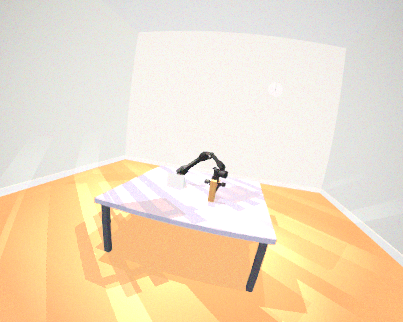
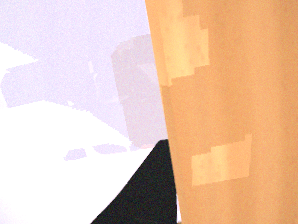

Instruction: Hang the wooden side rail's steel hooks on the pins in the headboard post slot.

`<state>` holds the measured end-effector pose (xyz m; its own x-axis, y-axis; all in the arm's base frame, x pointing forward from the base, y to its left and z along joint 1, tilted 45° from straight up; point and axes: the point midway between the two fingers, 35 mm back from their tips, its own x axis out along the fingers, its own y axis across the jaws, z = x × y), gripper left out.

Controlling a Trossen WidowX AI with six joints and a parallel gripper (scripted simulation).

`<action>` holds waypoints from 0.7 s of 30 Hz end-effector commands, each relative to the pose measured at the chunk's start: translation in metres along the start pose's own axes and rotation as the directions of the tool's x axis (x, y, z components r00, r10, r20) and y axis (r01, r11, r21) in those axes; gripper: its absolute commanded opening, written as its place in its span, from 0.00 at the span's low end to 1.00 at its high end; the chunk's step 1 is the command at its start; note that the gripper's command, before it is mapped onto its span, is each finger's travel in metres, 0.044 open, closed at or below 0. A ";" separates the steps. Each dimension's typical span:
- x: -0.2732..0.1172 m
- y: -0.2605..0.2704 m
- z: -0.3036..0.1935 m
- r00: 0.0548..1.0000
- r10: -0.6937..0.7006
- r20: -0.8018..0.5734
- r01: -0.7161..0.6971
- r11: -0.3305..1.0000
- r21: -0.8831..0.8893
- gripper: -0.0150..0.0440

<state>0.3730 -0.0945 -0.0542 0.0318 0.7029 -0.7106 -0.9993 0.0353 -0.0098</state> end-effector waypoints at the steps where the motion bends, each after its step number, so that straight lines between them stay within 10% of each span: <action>1: -0.003 0.000 -0.003 1.000 -0.007 -0.003 0.007 1.000 0.000 0.25; 21: -0.004 0.000 -0.005 1.000 -0.007 -0.003 0.007 1.000 -0.001 0.25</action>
<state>0.3736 -0.0957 -0.0558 0.0319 0.7034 -0.7101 -0.9993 0.0347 -0.0106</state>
